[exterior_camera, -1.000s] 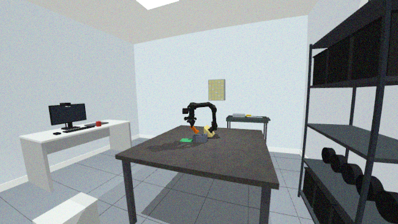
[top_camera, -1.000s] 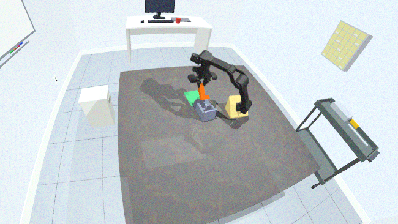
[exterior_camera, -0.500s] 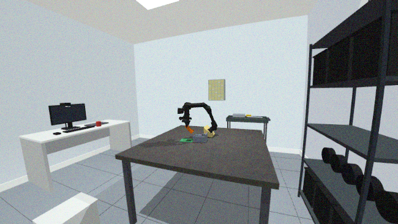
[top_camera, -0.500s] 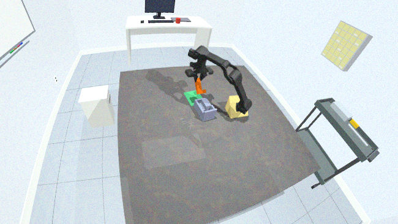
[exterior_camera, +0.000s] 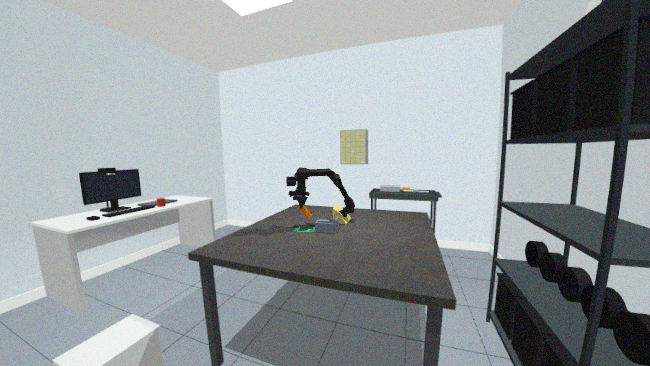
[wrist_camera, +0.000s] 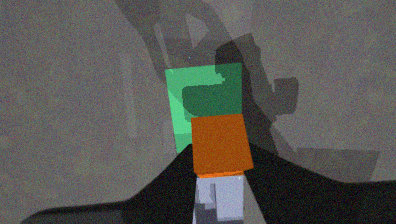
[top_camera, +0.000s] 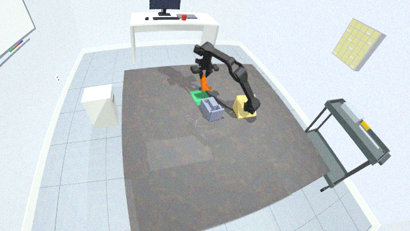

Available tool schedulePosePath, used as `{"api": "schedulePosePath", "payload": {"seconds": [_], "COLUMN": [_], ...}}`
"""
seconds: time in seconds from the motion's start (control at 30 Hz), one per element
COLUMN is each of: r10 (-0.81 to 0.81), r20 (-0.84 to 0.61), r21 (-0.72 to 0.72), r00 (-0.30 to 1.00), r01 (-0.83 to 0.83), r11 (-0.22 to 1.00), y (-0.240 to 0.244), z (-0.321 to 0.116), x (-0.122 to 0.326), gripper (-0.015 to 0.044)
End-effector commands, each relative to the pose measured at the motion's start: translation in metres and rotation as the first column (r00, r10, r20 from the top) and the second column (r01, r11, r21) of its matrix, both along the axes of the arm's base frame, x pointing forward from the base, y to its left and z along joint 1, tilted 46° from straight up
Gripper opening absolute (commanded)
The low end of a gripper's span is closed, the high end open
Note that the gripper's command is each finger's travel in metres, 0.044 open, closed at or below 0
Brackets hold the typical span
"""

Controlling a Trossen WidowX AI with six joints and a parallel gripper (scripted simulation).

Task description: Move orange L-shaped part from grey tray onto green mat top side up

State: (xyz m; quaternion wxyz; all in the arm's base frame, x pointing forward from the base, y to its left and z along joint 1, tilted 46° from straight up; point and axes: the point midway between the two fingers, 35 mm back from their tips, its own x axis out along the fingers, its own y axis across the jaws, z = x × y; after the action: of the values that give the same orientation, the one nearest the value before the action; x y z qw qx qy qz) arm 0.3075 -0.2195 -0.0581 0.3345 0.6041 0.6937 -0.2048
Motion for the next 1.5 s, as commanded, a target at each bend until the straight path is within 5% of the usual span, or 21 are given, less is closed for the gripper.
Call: {"api": "schedulePosePath", "payload": {"seconds": [0.0, 1.47], "r10": [0.007, 0.009], "r20": [-0.002, -0.001], "r21": [0.002, 0.005], "r00": [1.0, 1.0], "r01": [-0.007, -0.009], "r11": [1.0, 1.0], "y": [0.004, 0.051], "z": [-0.004, -0.051], "x": [-0.001, -0.004], "gripper": [0.0, 0.0]}}
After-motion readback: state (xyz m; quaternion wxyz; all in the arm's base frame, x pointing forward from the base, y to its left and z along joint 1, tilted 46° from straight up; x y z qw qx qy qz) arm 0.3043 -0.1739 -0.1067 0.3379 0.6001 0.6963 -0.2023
